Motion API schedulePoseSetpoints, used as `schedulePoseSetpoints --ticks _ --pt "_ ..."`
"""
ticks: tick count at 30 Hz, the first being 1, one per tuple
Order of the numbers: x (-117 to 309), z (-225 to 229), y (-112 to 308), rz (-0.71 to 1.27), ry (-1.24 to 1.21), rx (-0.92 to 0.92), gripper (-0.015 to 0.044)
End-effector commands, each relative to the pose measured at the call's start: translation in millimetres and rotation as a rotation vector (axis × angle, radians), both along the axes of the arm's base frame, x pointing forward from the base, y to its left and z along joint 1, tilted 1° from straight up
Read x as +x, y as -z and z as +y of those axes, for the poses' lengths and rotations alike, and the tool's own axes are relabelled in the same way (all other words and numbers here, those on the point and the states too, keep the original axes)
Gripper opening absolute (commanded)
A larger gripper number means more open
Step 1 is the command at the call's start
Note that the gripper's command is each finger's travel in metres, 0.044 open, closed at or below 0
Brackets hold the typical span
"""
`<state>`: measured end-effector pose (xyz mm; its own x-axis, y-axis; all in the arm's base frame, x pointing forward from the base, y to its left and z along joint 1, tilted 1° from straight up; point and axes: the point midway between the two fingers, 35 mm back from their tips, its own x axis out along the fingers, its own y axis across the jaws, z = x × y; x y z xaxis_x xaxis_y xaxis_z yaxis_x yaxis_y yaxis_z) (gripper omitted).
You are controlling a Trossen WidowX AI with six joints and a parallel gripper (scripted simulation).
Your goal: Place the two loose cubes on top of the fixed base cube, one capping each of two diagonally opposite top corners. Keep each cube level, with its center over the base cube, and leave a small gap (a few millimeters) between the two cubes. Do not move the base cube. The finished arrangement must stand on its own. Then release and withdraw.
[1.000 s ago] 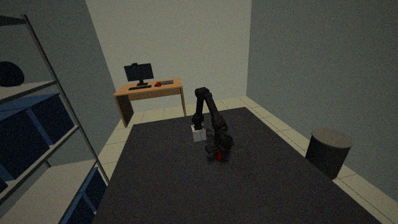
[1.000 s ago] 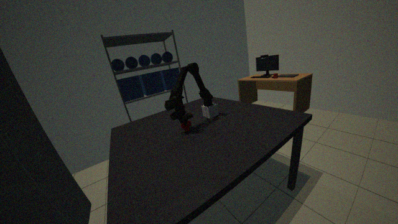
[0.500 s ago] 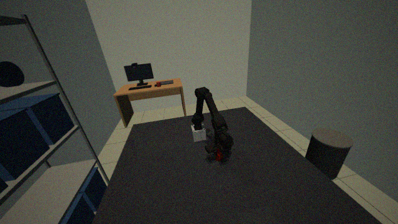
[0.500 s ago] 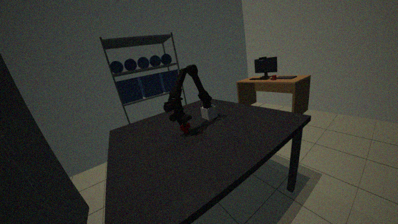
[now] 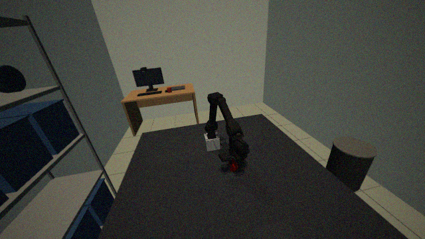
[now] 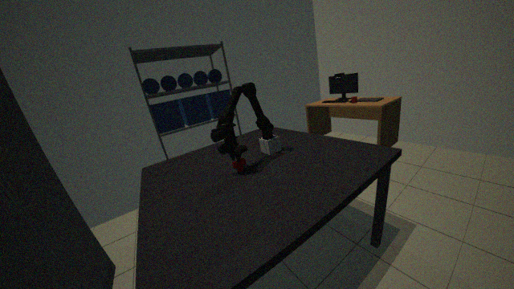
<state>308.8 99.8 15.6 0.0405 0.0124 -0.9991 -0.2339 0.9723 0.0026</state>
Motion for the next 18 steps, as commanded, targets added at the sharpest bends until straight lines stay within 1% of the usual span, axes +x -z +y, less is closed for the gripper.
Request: schedulePoseSetpoints --ticks 1,18 --pt "2 1 -8 -0.011 0.000 0.004 0.0205" --pt "1 0 -23 -0.012 0.000 0.004 0.0205"
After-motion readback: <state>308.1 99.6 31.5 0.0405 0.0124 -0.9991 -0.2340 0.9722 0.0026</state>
